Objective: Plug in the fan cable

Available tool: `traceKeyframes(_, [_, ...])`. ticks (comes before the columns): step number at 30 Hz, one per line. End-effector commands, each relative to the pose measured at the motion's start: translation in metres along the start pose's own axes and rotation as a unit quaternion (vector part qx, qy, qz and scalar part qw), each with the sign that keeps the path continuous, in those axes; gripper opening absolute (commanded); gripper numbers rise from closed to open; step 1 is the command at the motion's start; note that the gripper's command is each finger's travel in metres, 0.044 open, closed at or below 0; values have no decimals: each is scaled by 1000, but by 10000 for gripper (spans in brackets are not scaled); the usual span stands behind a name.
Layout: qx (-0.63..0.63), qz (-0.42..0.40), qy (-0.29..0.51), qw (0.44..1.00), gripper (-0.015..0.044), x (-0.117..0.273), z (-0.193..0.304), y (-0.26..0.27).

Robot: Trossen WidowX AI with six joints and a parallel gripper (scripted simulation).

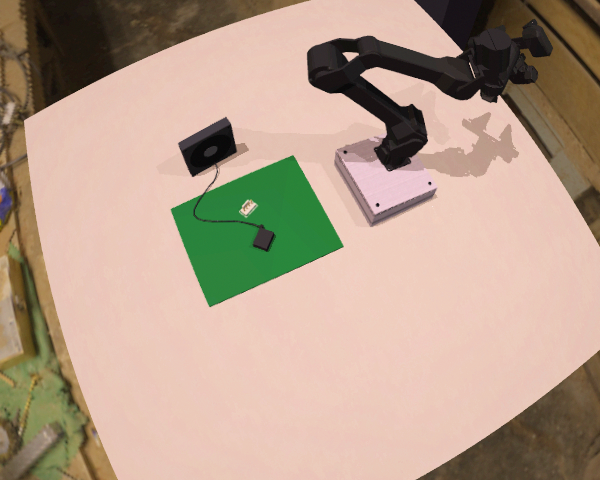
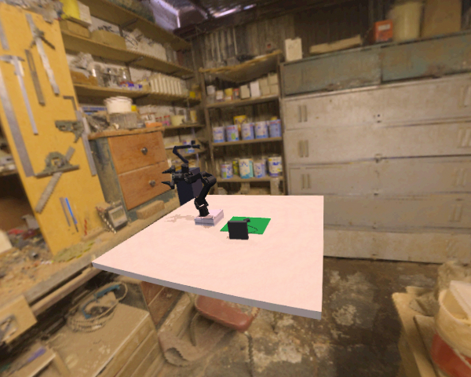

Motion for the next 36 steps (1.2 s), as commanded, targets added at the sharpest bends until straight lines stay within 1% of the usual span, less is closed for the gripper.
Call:
traceKeyframes(1, [0,0,0,1000,426,0,0,0])
traceKeyframes(2, [0,0,0,1000,440,0,0,0])
traceKeyframes(4, [0,0,0,1000,440,0,0,0])
traceKeyframes(6, [-1,-4,-9,1000,388,1,-3,2])
traceKeyframes(8, [-5,-17,-37,999,335,4,-10,7])
traceKeyframes(13, [-26,-78,-164,983,210,27,-46,30])
traceKeyframes(15, [-37,-102,-214,971,210,39,-59,38])
traceKeyframes(19, [-57,-136,-282,948,210,60,-76,49])
traceKeyframes(24, [-98,-205,-394,891,210,108,-102,64])
traceKeyframes(30, [-150,-293,-515,791,210,180,-118,73])
traceKeyframes(36, [-206,-378,-608,667,210,258,-115,66])
Point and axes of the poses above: the point midway between the two fingers, 35 mm back from their tips, its own x axis back along the fingers, its own y axis across the jaws, z = x × y, the point moved 9 cm from there along x, back along the fingers, and after that the axes turned 3 degrees about x, right-handed, at the moved point
